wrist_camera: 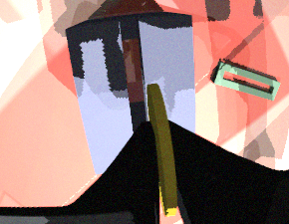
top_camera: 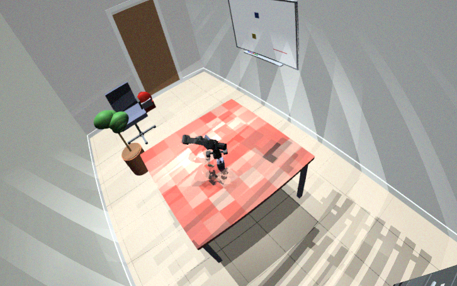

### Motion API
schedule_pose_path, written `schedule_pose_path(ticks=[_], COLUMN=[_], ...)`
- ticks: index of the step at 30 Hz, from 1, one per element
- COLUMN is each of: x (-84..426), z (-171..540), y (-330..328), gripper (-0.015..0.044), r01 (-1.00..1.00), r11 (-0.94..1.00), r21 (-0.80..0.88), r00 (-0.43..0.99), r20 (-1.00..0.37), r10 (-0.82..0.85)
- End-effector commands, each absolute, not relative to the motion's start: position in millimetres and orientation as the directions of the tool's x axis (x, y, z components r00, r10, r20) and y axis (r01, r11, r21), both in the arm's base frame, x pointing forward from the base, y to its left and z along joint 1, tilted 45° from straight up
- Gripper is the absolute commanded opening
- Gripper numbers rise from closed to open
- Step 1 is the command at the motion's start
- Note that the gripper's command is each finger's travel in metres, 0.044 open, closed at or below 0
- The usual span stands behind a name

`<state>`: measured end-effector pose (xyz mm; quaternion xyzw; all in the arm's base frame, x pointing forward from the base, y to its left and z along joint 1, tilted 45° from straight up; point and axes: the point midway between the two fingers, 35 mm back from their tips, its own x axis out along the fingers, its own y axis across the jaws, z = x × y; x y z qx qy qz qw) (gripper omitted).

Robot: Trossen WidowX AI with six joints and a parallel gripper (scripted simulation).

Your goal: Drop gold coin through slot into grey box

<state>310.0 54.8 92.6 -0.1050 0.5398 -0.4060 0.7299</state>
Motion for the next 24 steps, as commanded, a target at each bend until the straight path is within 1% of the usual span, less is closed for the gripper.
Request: schedule_pose_path(ticks=[1, 24], x=[312.7, 313.3], z=[92.4, 89.0], y=[59.0, 56.0], gripper=[0.0, 0.0], r01=[0.487, 0.484], r11=[0.647, 0.644], r21=[-0.586, -0.592], r00=[0.089, 0.087], r20=[-0.704, -0.7], r10=[-0.705, -0.709])
